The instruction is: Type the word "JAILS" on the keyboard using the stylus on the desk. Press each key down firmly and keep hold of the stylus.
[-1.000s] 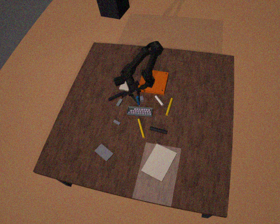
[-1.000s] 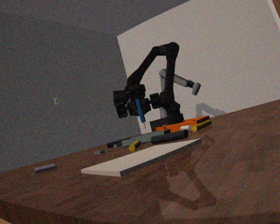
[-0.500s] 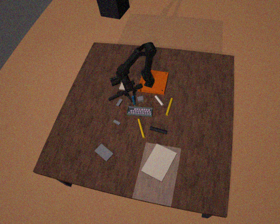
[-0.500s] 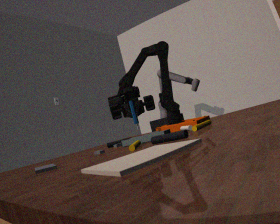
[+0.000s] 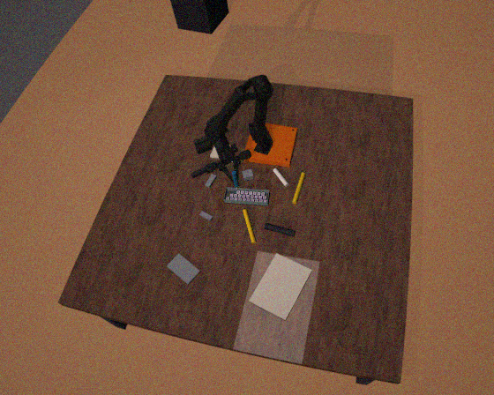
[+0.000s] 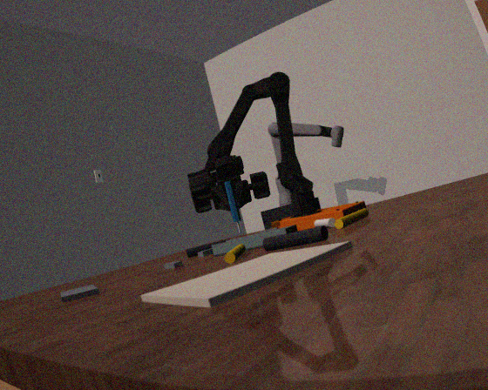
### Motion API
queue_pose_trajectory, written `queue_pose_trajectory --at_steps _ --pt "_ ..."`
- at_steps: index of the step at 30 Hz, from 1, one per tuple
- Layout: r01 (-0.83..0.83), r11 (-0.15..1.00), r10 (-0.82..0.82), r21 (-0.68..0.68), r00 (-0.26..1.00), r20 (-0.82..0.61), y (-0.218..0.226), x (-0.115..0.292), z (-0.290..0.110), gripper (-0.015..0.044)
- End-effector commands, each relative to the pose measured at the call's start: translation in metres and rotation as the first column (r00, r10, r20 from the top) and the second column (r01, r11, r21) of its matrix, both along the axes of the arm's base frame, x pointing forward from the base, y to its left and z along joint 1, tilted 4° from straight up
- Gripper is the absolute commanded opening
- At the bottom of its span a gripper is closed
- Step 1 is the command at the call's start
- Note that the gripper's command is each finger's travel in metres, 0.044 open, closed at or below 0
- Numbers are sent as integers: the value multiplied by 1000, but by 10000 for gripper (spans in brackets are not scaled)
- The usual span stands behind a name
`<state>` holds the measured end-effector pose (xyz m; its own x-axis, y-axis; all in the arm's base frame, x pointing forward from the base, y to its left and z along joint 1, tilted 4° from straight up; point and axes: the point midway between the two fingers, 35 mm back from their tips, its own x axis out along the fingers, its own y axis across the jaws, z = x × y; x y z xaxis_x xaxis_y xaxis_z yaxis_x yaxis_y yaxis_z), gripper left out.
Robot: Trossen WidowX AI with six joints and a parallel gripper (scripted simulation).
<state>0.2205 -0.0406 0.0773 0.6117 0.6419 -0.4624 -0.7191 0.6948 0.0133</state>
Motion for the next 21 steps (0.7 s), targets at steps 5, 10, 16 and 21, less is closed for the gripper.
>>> queue_pose_trajectory --at_steps 5,10,16,21 --pt "3 1000 -3 10 1000 -11 2 -1 -4 26" --pt "3 1000 -3 10 1000 -11 1 -1 -8 81" --pt "3 1000 -3 10 1000 -11 1 -1 -9 81" --pt "3 1000 -3 10 1000 -11 2 -1 -11 81"
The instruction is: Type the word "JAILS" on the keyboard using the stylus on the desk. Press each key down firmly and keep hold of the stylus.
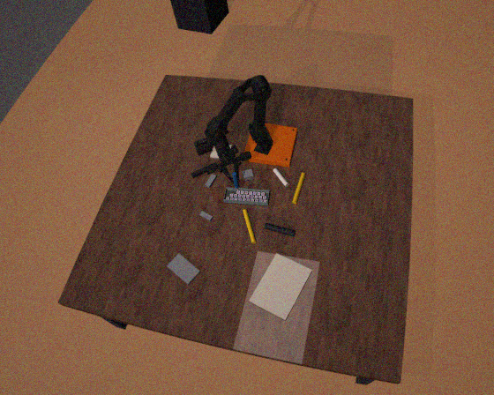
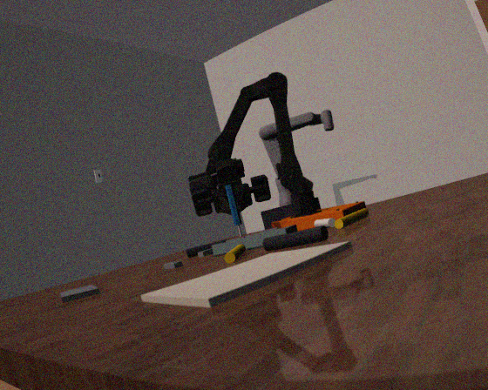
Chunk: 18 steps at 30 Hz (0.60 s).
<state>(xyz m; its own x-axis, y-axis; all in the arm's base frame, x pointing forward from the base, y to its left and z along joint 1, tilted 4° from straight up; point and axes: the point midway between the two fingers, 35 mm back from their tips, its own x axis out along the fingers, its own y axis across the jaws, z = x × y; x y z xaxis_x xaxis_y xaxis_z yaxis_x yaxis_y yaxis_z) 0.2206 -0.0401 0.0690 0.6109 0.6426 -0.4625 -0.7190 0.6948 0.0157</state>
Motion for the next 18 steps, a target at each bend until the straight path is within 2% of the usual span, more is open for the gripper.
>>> queue_pose_trajectory --at_steps 1,18 --pt "3 1000 -3 8 1000 -9 1 -1 -3 81" --pt "3 1000 -3 8 1000 -9 1 -1 -9 81"
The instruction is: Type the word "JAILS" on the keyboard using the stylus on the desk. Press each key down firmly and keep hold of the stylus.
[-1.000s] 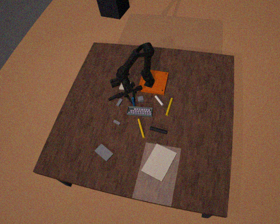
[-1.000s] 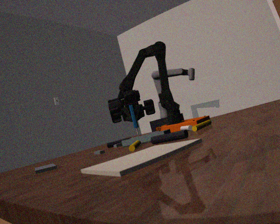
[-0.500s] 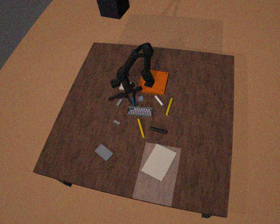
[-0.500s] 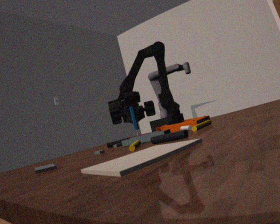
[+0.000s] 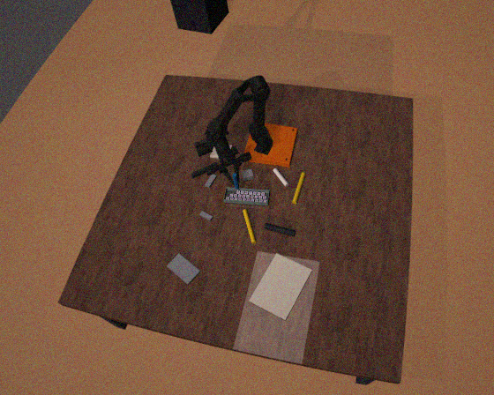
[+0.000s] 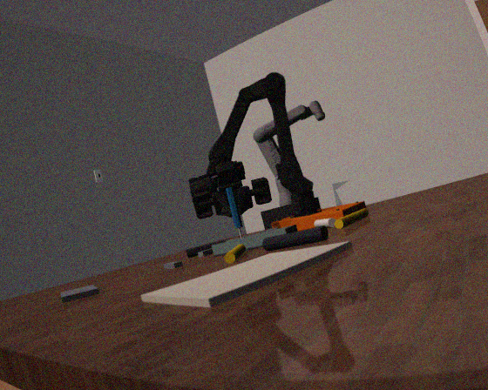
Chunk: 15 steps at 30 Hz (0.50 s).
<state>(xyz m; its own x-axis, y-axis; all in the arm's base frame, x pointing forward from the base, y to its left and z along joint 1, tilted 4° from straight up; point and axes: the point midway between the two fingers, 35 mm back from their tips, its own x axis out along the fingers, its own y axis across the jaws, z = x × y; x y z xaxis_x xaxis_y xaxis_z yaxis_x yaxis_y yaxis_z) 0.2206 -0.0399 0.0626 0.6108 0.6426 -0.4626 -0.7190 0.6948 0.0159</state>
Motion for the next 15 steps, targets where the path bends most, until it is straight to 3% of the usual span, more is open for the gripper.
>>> queue_pose_trajectory --at_steps 1,15 --pt "3 1000 -3 8 1000 -9 1 -1 -2 81" --pt "3 1000 -3 8 1000 -9 1 -1 -7 81"
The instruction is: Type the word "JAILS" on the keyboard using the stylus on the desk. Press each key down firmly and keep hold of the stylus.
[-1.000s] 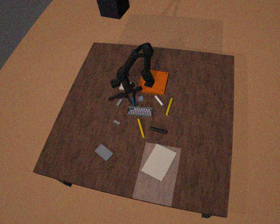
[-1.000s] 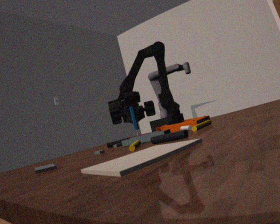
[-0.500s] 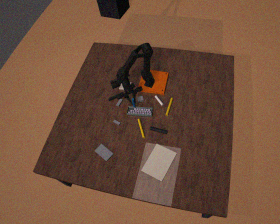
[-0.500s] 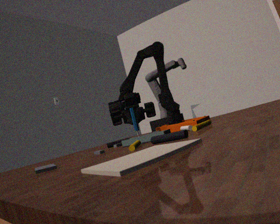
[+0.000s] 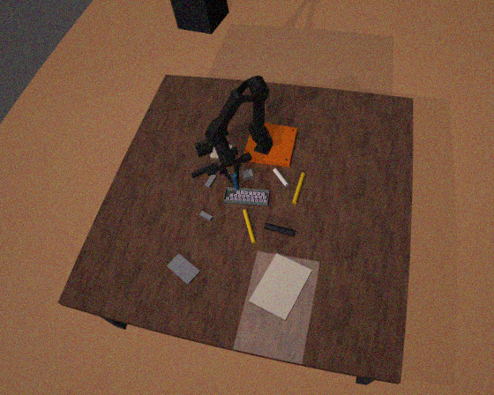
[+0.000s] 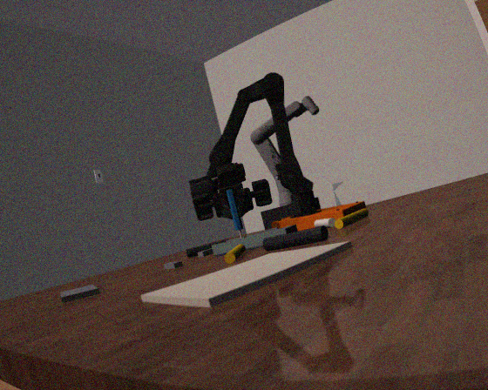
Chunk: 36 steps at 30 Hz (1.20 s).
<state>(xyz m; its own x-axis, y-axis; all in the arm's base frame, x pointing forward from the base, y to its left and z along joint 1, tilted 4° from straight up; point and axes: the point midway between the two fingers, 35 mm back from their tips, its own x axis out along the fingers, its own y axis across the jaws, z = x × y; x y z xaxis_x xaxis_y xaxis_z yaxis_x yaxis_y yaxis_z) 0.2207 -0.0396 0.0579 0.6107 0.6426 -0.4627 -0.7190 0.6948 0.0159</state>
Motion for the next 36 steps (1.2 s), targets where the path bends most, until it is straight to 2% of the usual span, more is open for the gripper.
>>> queue_pose_trajectory --at_steps 1,21,30,36 --pt "3 1000 -3 8 1000 -9 1 -1 -3 81" --pt "3 1000 -3 8 1000 -9 1 -1 -4 81" --pt "3 1000 -3 8 1000 -8 -1 -1 30 81" --pt "3 1000 -3 8 1000 -8 -1 -1 33 81"
